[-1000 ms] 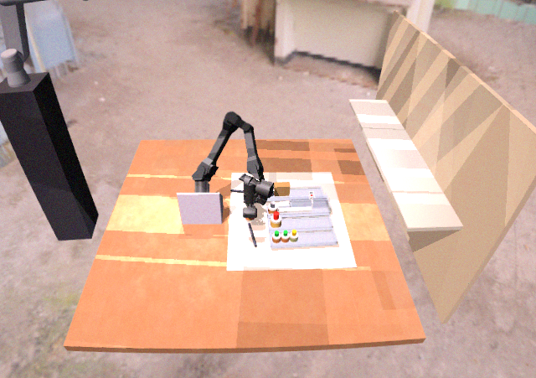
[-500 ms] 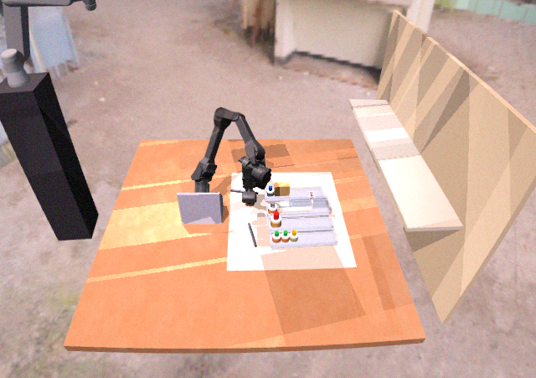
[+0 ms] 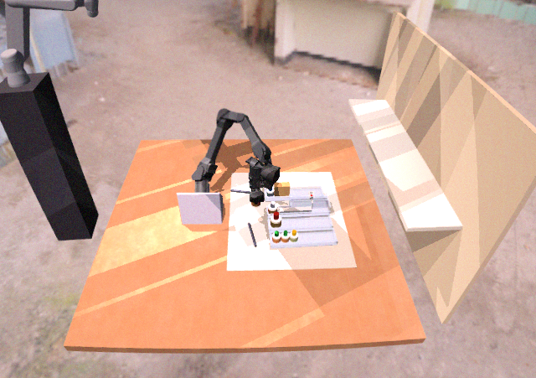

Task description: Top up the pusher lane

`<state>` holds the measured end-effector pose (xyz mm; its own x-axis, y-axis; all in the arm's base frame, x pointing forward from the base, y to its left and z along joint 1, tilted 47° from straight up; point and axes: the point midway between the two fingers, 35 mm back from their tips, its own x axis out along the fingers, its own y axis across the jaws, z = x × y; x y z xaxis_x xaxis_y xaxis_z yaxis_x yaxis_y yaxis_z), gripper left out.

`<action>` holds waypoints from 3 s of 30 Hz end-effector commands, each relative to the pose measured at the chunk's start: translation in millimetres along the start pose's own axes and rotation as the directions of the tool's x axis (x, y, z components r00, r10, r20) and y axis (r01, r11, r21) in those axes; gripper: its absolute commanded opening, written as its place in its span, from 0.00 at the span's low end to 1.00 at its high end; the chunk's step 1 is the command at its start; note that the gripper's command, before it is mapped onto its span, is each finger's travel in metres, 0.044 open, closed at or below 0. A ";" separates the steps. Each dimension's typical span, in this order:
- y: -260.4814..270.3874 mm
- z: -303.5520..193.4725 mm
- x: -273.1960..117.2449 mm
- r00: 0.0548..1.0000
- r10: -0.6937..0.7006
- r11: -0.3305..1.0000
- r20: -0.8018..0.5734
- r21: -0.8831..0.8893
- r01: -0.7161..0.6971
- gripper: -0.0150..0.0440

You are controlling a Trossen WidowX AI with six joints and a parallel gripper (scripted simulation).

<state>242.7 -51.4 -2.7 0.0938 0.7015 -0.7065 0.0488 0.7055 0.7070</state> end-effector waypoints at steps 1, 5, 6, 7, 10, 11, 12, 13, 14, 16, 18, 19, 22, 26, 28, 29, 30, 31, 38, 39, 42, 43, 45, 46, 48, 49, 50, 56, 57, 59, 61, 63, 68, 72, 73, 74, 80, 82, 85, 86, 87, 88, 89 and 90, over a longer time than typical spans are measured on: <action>7.5 14.8 11.5 1.000 0.008 1.000 0.007 -0.005 -0.008 0.25; 16.9 28.6 24.0 1.000 0.019 1.000 0.013 -0.013 -0.019 0.25; 18.3 30.3 25.7 1.000 0.021 1.000 0.013 -0.014 -0.020 0.25; 18.7 30.9 26.2 1.000 0.021 1.000 0.013 -0.014 -0.021 0.25; 18.7 30.9 28.3 1.000 0.021 1.000 0.013 -0.014 -0.021 0.25; 18.7 31.0 30.1 1.000 0.021 1.000 0.013 -0.014 -0.021 0.25; 18.8 31.0 32.5 1.000 0.021 1.000 0.013 -0.014 -0.021 0.25; 18.9 31.1 35.6 1.000 0.021 1.000 0.013 -0.014 -0.021 0.25; 19.0 31.1 39.4 1.000 0.021 1.000 0.013 -0.014 -0.021 0.25; 19.3 30.9 46.2 1.000 0.022 1.000 0.013 -0.014 -0.022 0.25; 19.5 30.8 50.4 1.000 0.022 1.000 0.013 -0.014 -0.022 0.25; 19.6 30.7 51.0 1.000 0.022 1.000 0.013 -0.014 -0.022 0.25; 19.6 30.9 51.0 1.000 0.022 1.000 0.013 -0.014 -0.022 0.25; 19.5 31.9 50.9 1.000 0.022 1.000 0.013 -0.014 -0.022 0.25; 19.5 32.6 50.9 1.000 0.022 1.000 0.013 -0.014 -0.022 0.25; 19.5 33.0 50.9 1.000 0.022 1.000 0.013 -0.014 -0.022 0.25; 19.5 33.4 50.9 1.000 0.022 1.000 0.013 -0.014 -0.022 0.25; 19.5 33.7 50.9 1.000 0.022 1.000 0.013 -0.014 -0.022 0.25; 19.5 36.2 50.9 1.000 0.022 1.000 0.014 -0.014 -0.022 0.25; 19.5 36.5 50.9 1.000 0.022 1.000 0.014 -0.014 -0.022 0.25; 19.5 37.6 50.9 1.000 0.022 1.000 0.014 -0.015 -0.022 0.25; 19.5 37.9 50.9 1.000 0.022 1.000 0.014 -0.015 -0.022 0.25; 19.5 38.6 50.9 1.000 0.022 1.000 0.014 -0.015 -0.022 0.25; 19.5 39.0 50.9 1.000 0.022 1.000 0.014 -0.015 -0.022 0.25; 19.5 39.7 50.9 1.000 0.022 1.000 0.014 -0.015 -0.022 0.25; 19.5 40.1 50.9 1.000 0.022 1.000 0.014 -0.015 -0.022 0.25; 19.5 40.4 50.9 1.000 0.022 1.000 0.014 -0.015 -0.022 0.25; 19.5 42.5 50.9 1.000 0.022 1.000 0.014 -0.015 -0.022 0.25; 19.5 42.9 50.9 1.000 0.022 1.000 0.014 -0.015 -0.022 0.25; 19.6 43.6 50.9 1.000 0.022 1.000 0.014 -0.015 -0.022 0.25; 19.6 44.3 50.9 1.000 0.022 1.000 0.014 -0.015 -0.022 0.25; 19.6 45.0 50.9 1.000 0.022 1.000 0.014 -0.015 -0.022 0.25; 19.6 46.8 50.9 1.000 0.022 1.000 0.014 -0.015 -0.022 0.25; 19.7 48.2 50.8 1.000 0.022 1.000 0.014 -0.015 -0.022 0.25; 19.7 48.5 50.8 1.000 0.022 1.000 0.014 -0.015 -0.022 0.25; 19.7 48.9 50.8 1.000 0.022 1.000 0.014 -0.015 -0.022 0.25; 19.7 51.0 50.8 1.000 0.022 1.000 0.014 -0.015 -0.022 0.25; 19.8 51.7 50.8 1.000 0.022 1.000 0.014 -0.015 -0.022 0.25; 19.8 52.8 50.7 1.000 0.022 1.000 0.014 -0.015 -0.022 0.25; 19.8 53.1 50.7 1.000 0.022 1.000 0.014 -0.015 -0.022 0.25; 19.8 53.5 50.7 1.000 0.022 1.000 0.014 -0.015 -0.022 0.25; 19.8 53.8 50.7 1.000 0.022 1.000 0.014 -0.015 -0.022 0.25; 19.8 54.2 50.7 1.000 0.022 1.000 0.014 -0.015 -0.022 0.25; 19.8 54.5 50.7 1.000 0.022 1.000 0.014 -0.015 -0.022 0.25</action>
<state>294.6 -5.4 -24.9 0.0891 0.7171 -0.6913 0.0452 0.6904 0.7220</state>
